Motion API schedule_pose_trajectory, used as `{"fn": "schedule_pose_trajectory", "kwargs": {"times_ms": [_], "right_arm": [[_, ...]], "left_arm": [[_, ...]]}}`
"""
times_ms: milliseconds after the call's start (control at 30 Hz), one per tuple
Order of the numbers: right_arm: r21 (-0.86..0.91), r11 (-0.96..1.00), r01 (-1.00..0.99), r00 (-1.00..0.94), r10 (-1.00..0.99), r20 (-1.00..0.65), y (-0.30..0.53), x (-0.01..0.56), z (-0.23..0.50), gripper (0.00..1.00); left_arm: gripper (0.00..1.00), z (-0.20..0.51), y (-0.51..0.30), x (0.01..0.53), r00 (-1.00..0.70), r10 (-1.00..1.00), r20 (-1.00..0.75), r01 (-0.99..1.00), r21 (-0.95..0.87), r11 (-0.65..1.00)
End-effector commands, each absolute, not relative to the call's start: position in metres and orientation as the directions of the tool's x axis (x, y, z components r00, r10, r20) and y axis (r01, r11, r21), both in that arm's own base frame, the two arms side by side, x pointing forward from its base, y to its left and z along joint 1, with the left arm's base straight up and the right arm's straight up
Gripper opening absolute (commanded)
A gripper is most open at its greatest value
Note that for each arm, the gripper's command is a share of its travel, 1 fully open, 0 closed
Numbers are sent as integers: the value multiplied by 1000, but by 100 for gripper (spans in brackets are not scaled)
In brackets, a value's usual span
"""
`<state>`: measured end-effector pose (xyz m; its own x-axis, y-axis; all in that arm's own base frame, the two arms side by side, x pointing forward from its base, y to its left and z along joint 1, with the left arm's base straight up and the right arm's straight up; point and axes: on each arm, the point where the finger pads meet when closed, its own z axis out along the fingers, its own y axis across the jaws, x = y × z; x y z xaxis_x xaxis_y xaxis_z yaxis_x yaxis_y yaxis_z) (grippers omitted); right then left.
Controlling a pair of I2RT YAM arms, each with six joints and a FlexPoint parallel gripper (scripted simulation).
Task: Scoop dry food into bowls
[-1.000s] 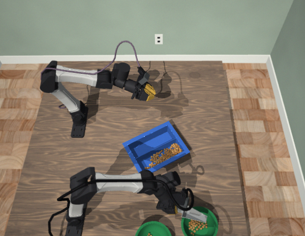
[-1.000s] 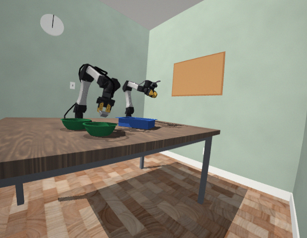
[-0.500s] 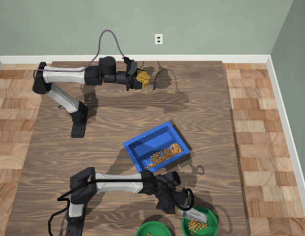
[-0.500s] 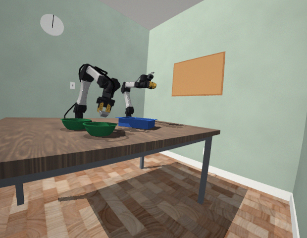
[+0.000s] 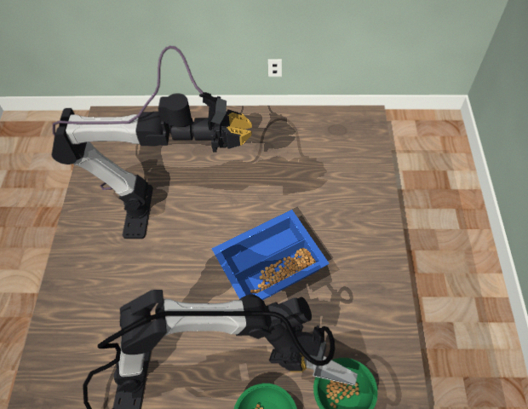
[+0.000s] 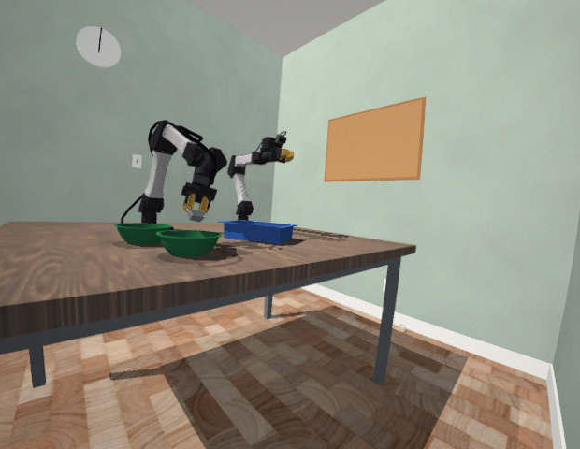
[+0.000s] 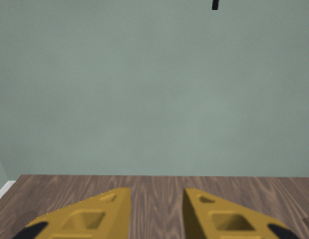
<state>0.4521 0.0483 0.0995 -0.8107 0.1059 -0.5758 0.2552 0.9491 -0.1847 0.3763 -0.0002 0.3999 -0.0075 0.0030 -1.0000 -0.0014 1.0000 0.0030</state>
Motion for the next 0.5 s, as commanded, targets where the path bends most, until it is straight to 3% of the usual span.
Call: {"fn": "schedule_pose_trajectory", "kwargs": {"times_ms": [0,467], "right_arm": [[-172,962,211,-813,75,-577,52,439,115,0],[-97,995,-26,-853,-72,-518,66,364,116,0]], "left_arm": [[28,408,1,376,-1,-3,-1000,-7,-3,1000],[28,408,1,376,-1,-3,-1000,-7,-3,1000]]}}
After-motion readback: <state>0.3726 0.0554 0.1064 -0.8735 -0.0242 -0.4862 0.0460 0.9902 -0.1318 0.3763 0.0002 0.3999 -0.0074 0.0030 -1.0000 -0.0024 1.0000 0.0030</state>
